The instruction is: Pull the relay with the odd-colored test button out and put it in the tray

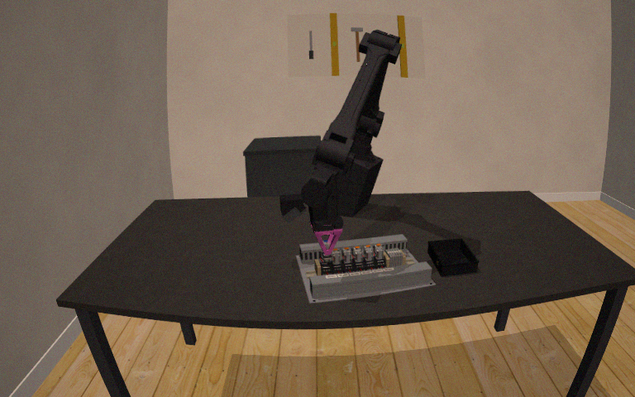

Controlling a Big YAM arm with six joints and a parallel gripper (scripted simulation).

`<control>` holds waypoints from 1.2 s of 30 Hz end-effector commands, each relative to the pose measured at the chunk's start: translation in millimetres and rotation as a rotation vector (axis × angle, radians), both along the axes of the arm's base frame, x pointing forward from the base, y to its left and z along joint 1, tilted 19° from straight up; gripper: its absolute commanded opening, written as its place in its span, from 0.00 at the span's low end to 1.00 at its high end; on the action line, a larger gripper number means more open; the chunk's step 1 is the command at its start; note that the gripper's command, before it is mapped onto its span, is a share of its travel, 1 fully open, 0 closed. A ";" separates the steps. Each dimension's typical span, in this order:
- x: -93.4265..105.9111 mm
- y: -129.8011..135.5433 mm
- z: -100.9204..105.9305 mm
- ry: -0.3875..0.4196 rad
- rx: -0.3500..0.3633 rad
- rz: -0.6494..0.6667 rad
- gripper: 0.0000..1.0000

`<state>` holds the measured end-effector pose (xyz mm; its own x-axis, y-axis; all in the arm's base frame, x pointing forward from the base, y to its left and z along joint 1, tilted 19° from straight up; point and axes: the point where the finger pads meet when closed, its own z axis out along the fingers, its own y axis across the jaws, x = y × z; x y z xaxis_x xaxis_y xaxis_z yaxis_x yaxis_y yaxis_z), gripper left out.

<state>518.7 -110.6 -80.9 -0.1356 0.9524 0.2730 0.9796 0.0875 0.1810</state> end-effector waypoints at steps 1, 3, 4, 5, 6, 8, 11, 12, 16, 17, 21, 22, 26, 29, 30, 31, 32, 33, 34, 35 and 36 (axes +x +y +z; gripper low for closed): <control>9.0 -18.5 14.0 -0.028 -0.010 -0.019 0.00; 9.7 -18.8 16.0 -0.031 -0.011 -0.020 0.00; 10.0 -18.9 16.9 -0.032 -0.011 -0.020 0.00; 10.2 -19.0 17.7 -0.034 -0.012 -0.020 0.00; 10.5 -19.1 18.4 -0.035 -0.012 -0.020 0.00; 11.0 -19.3 19.6 -0.038 -0.013 -0.020 0.00; 11.7 -19.5 20.8 -0.041 -0.014 -0.020 0.00; 11.9 -19.6 21.1 -0.042 -0.015 -0.020 0.00; 12.1 -19.7 21.6 -0.043 -0.015 -0.020 0.00; 12.2 -19.7 21.8 -0.043 -0.015 -0.020 0.00; 12.5 -19.8 22.2 -0.045 -0.016 -0.020 0.00; 12.6 -19.8 22.3 -0.045 -0.016 -0.020 0.00; 12.7 -19.9 22.5 -0.045 -0.016 -0.020 0.00; 12.7 -19.9 22.6 -0.046 -0.016 -0.020 0.00; 12.7 -19.9 22.6 -0.046 -0.016 -0.020 0.00; 12.7 -19.9 22.6 -0.046 -0.016 -0.020 0.00; 12.7 -19.9 22.6 -0.046 -0.016 -0.020 0.00; 12.7 -19.9 22.7 -0.046 -0.016 -0.020 0.00; 12.8 -19.9 22.7 -0.046 -0.016 -0.020 0.00; 12.8 -19.9 22.7 -0.046 -0.016 -0.020 0.00; 12.8 -19.9 22.7 -0.046 -0.016 -0.020 0.00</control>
<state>518.3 -110.6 -80.9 -0.1350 0.9523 0.2736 0.9799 0.0873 0.1795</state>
